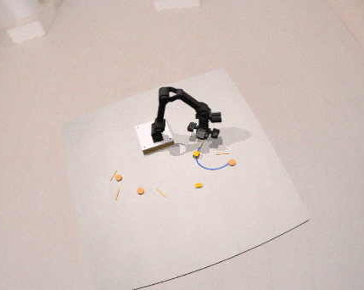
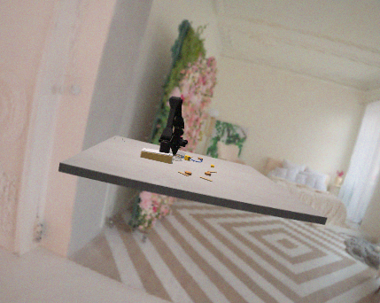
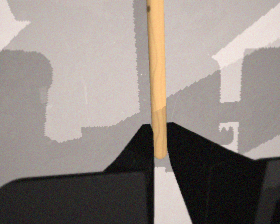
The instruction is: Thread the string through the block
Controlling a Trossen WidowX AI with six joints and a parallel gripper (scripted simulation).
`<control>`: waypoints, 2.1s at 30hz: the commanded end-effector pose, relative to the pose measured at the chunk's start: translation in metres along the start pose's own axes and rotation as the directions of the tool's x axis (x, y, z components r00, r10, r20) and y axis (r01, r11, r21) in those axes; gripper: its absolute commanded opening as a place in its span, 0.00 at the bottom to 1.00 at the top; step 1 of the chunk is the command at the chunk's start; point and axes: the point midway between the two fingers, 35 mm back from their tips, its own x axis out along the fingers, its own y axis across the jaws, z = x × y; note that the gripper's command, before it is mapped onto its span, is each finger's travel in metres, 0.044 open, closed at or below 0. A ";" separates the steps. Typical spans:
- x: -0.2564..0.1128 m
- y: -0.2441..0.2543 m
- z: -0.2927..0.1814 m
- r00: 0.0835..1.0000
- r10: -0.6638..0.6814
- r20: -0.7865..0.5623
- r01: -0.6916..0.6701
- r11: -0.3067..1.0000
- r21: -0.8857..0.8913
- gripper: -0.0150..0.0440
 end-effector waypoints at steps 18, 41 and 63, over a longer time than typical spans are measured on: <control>-0.083 0.005 0.007 1.000 0.027 -0.010 -0.027 1.000 0.006 0.70; -0.104 0.006 0.010 0.999 0.030 -0.011 -0.030 0.999 0.011 1.00; -0.104 0.006 0.010 0.999 0.030 -0.011 -0.030 0.999 0.011 1.00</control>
